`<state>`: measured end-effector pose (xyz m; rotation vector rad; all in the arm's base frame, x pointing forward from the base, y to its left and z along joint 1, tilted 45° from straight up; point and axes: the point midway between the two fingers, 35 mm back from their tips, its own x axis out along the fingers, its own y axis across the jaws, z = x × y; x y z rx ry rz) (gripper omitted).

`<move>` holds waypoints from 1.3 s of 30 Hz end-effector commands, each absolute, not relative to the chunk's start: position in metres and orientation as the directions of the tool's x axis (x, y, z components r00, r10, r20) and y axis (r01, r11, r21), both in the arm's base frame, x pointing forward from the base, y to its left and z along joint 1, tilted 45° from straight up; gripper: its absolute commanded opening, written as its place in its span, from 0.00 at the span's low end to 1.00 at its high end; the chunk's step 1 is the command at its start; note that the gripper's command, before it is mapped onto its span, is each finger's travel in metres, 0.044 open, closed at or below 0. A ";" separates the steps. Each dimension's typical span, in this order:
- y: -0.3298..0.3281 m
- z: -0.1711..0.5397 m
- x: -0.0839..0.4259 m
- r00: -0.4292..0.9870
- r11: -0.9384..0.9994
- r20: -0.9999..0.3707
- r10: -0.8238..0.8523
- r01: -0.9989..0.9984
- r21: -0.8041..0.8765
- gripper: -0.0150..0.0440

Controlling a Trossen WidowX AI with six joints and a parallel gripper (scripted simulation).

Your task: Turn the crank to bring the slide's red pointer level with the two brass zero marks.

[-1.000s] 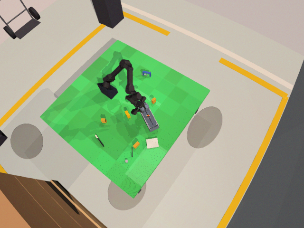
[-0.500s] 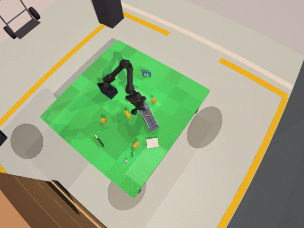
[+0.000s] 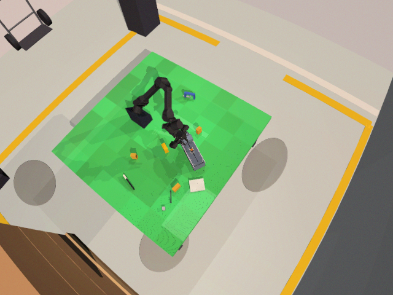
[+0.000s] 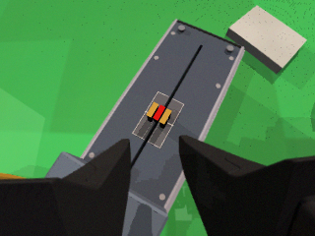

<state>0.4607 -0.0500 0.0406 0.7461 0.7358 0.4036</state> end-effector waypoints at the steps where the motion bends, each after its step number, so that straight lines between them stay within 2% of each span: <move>1: -0.050 0.041 0.461 0.683 0.677 -0.456 0.571 -0.077 0.732 0.61; 9: -0.050 0.041 0.461 0.683 0.677 -0.456 0.571 -0.077 0.732 0.97; 11: -0.050 0.041 0.461 0.683 0.677 -0.456 0.571 -0.077 0.732 1.00; 28: -0.050 0.041 0.461 0.683 0.677 -0.456 0.571 -0.077 0.732 0.25; 39: -0.050 0.041 0.461 0.683 0.677 -0.455 0.571 -0.077 0.732 0.25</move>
